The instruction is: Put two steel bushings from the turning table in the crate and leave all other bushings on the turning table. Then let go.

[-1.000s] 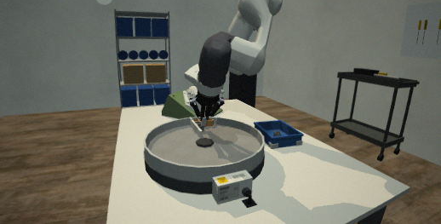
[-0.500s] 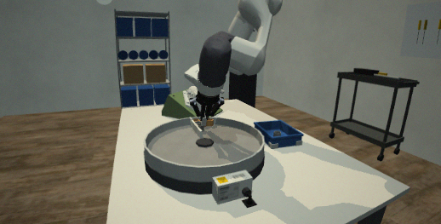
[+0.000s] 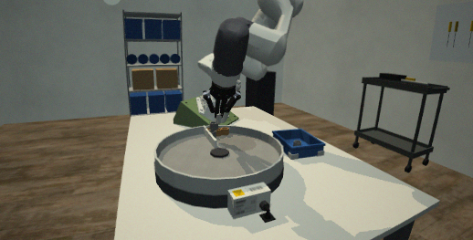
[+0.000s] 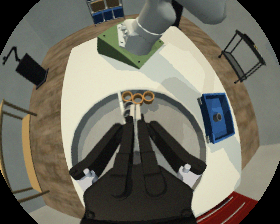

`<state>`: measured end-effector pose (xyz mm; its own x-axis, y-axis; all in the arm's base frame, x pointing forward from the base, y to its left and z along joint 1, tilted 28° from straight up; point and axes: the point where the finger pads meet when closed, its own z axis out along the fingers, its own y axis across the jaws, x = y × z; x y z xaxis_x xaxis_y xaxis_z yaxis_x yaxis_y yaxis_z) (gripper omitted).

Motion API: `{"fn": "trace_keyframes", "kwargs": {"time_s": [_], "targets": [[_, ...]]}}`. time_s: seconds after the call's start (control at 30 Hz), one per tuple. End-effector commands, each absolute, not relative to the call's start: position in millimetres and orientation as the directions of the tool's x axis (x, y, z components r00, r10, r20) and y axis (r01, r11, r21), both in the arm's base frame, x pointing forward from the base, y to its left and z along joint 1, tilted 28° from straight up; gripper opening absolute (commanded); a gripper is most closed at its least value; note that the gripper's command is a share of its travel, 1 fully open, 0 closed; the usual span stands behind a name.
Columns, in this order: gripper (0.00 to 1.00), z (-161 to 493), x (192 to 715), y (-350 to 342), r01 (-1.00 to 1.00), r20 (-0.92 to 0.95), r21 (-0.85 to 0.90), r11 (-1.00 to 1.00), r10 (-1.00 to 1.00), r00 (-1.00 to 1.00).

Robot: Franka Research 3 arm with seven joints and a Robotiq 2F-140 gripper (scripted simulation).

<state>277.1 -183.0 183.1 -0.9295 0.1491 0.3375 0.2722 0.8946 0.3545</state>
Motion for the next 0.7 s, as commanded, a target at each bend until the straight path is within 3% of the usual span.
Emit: {"fn": "trace_keyframes", "kwargs": {"time_s": [0.0, 0.67], "targets": [[0.0, 194.3, 268.1, -183.8, 0.261, 0.345, 0.365, 0.894, 0.131, -0.929], [0.0, 196.5, 267.1, -184.5, 0.261, 0.345, 0.365, 0.894, 0.131, -0.929]]}}
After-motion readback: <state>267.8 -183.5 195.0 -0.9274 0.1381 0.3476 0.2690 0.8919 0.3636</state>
